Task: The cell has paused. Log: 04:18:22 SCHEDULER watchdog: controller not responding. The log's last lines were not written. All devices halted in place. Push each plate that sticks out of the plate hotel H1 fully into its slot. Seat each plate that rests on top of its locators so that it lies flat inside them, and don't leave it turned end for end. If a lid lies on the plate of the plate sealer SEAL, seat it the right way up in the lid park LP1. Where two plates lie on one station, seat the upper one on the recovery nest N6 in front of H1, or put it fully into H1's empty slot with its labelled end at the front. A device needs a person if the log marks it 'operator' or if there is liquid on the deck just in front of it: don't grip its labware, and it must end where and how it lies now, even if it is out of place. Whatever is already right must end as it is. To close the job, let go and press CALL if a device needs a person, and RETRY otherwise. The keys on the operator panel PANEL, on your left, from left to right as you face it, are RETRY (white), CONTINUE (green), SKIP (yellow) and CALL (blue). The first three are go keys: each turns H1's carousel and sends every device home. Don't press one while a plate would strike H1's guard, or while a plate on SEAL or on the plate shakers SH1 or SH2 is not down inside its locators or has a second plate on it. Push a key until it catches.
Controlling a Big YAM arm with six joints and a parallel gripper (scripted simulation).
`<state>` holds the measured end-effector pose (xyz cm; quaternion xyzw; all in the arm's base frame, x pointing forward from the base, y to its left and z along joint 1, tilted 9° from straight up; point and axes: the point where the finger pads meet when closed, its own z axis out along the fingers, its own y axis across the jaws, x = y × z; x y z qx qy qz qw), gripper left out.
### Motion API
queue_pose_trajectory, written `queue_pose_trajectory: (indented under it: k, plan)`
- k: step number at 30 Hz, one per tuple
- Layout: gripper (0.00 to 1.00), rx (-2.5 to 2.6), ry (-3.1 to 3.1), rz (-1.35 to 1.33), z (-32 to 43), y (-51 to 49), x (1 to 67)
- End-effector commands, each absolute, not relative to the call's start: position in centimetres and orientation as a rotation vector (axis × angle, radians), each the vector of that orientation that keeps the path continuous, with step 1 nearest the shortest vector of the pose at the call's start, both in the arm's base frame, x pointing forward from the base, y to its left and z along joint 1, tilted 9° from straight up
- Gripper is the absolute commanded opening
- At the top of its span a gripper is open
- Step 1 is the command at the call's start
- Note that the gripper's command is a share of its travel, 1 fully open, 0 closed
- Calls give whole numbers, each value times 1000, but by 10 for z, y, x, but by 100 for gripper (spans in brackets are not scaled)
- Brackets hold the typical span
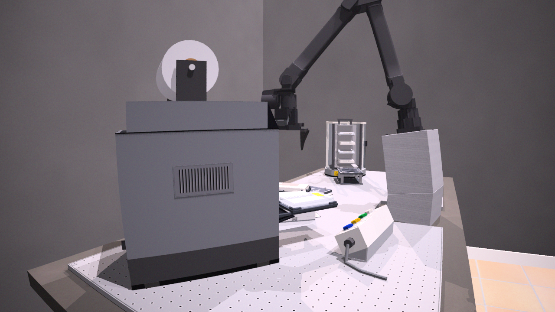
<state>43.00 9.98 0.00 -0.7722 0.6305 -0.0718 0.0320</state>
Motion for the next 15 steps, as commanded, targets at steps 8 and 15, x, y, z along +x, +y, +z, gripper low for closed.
queue_pose_trajectory:
  k: [8, 15]
  plan:
    - [100, -2331, 1904, -271, 50, 114, 449]
    - [100, -2333, 1907, -269, 44, 113, 450]
